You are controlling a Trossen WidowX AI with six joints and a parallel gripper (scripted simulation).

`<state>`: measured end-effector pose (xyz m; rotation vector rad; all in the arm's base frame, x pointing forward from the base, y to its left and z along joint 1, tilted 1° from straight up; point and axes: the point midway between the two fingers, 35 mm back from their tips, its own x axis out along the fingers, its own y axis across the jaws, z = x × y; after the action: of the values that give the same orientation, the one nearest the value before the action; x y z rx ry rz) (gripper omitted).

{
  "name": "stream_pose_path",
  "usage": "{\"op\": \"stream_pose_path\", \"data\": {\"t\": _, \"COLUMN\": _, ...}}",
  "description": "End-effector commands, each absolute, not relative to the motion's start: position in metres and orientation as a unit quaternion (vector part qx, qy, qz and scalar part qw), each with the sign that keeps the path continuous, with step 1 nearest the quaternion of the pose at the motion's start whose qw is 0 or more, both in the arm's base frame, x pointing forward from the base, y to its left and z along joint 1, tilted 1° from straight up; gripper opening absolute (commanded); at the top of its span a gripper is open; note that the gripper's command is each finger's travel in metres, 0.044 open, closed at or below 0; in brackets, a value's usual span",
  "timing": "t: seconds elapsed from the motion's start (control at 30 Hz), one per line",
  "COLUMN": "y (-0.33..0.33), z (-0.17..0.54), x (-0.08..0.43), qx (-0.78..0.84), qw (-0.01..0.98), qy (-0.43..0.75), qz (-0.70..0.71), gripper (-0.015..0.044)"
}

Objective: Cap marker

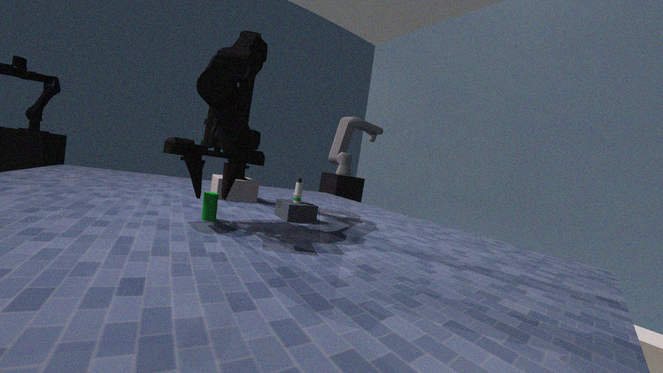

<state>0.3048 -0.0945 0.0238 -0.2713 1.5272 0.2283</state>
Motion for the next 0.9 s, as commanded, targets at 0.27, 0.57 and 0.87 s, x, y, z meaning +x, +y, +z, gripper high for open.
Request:
{"op": "stream_pose_path", "data": {"t": 0.27, "y": -0.095, "z": 0.003, "x": 0.302, "qx": -0.121, "qw": 0.706, "qy": 0.691, "qz": 0.1, "gripper": 0.0244}}
{"op": "stream_pose_path", "data": {"t": 0.57, "y": -0.096, "z": -0.004, "x": 0.301, "qx": -0.121, "qw": 0.706, "qy": 0.691, "qz": 0.1, "gripper": 0.0165}}
{"op": "stream_pose_path", "data": {"t": 0.87, "y": -0.095, "z": -0.004, "x": 0.301, "qx": -0.121, "qw": 0.706, "qy": 0.691, "qz": 0.1, "gripper": 0.0086}}
